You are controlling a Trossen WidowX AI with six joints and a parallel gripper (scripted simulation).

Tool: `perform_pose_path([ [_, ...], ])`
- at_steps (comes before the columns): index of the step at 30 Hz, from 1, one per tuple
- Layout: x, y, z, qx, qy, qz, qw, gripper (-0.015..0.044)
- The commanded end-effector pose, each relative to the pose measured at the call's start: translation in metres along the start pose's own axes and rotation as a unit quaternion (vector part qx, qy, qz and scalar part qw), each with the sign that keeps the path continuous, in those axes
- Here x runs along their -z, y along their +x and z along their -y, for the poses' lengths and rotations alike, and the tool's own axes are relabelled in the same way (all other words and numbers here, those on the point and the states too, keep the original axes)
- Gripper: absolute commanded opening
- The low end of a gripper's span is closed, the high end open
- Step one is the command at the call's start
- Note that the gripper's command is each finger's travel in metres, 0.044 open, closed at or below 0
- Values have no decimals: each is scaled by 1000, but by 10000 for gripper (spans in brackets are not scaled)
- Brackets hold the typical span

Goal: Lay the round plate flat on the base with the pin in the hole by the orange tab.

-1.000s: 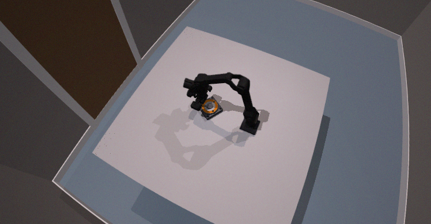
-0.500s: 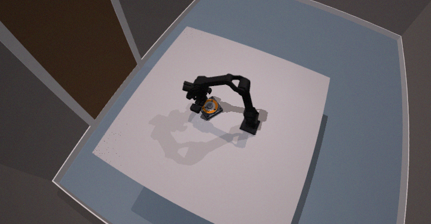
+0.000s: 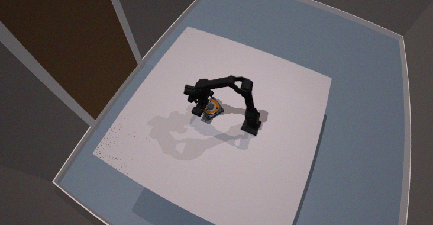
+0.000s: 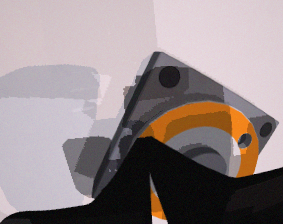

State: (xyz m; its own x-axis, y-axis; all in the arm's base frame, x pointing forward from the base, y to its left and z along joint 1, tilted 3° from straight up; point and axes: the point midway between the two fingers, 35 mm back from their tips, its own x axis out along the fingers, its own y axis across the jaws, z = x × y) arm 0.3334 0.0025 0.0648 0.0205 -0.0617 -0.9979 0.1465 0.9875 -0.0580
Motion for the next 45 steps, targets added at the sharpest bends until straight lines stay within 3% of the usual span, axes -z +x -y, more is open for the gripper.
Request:
perform_pose_path([
  [1, 6, 2, -5, -3, 1, -6, 1000, 0],
  [45, 61, -2, -6, -3, 1, -8, 1000, 0],
])
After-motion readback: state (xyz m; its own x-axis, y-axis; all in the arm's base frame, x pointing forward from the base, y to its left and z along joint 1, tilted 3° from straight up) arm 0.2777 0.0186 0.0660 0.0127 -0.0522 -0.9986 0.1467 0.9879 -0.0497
